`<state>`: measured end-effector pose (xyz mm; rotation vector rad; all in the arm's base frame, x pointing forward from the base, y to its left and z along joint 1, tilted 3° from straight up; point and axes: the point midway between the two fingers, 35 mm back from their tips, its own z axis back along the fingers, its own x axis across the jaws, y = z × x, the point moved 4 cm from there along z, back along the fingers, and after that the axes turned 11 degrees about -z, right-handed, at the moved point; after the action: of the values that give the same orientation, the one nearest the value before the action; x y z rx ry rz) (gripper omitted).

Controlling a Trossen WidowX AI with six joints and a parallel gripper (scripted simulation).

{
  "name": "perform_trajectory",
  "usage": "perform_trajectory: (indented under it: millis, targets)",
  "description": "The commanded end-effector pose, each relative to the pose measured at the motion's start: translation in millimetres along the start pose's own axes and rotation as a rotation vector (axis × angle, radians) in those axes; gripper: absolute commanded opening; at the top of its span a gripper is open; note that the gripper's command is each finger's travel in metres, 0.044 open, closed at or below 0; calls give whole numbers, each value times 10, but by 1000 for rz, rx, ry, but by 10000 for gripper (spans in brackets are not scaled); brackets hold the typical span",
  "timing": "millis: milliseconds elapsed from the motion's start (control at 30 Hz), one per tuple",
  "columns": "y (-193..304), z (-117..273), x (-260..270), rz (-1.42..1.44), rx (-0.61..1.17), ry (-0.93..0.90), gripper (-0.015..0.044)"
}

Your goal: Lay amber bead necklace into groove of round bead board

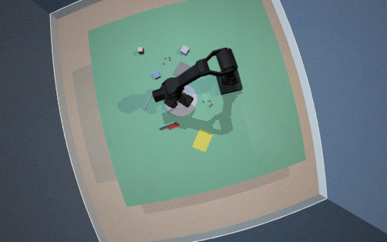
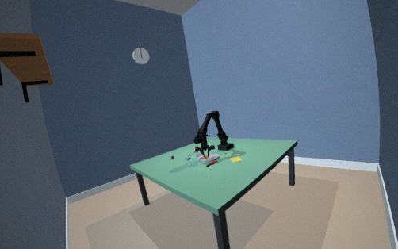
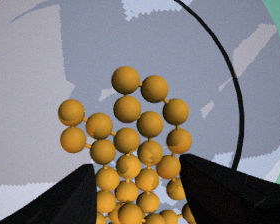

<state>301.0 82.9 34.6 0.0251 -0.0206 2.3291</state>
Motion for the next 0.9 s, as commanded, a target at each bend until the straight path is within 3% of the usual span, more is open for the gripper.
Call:
perform_trajectory:
  millis: [0,500,867]
  targets:
    - [1,-2,0,0,1,-1,0]
    - [9,158,10,4,3,-7,0]
    - [12,60,-4,4,3,-7,0]
